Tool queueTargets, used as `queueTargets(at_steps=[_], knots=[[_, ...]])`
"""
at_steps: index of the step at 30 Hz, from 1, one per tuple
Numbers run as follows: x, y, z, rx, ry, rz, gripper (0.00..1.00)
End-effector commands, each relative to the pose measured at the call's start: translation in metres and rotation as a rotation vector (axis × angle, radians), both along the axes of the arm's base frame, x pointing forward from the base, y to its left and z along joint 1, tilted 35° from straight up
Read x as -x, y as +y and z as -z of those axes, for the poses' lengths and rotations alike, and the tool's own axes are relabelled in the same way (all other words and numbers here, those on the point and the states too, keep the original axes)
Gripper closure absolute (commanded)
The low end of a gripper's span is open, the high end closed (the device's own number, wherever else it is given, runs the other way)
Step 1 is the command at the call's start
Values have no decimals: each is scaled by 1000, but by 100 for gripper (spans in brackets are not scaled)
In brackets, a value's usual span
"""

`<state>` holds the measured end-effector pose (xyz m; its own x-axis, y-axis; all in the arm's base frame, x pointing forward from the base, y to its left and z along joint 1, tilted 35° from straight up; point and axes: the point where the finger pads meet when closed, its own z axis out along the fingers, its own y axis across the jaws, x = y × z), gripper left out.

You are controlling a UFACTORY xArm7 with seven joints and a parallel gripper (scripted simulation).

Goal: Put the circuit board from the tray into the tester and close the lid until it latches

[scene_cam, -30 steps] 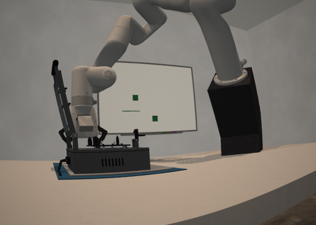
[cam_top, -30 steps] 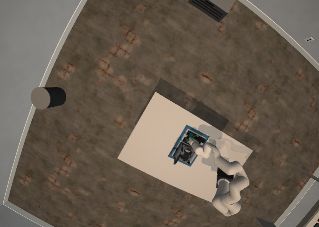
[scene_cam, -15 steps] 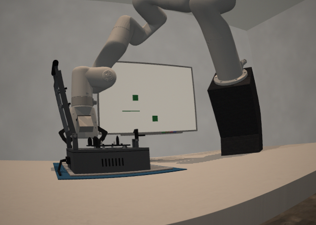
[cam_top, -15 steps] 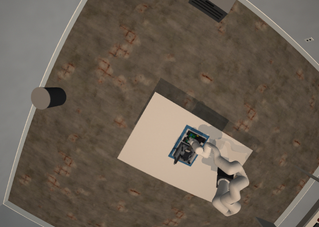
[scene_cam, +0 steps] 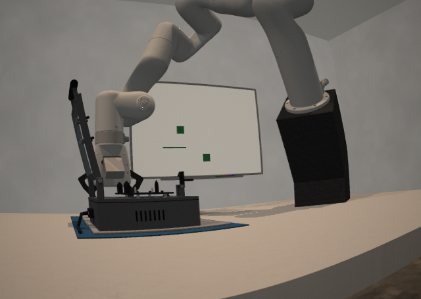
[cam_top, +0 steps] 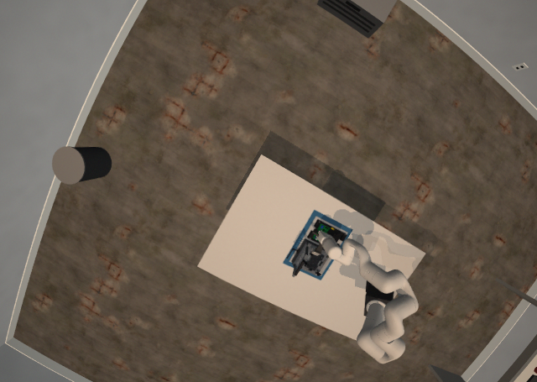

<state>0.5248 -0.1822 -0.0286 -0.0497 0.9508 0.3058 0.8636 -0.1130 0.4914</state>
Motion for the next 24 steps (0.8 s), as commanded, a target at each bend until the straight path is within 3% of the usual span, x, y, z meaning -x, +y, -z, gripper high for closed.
queueTargets(at_steps=[1, 24], knots=[[-2, 0, 1, 2, -2, 2, 0], [-4, 1, 5, 2, -2, 2, 0]])
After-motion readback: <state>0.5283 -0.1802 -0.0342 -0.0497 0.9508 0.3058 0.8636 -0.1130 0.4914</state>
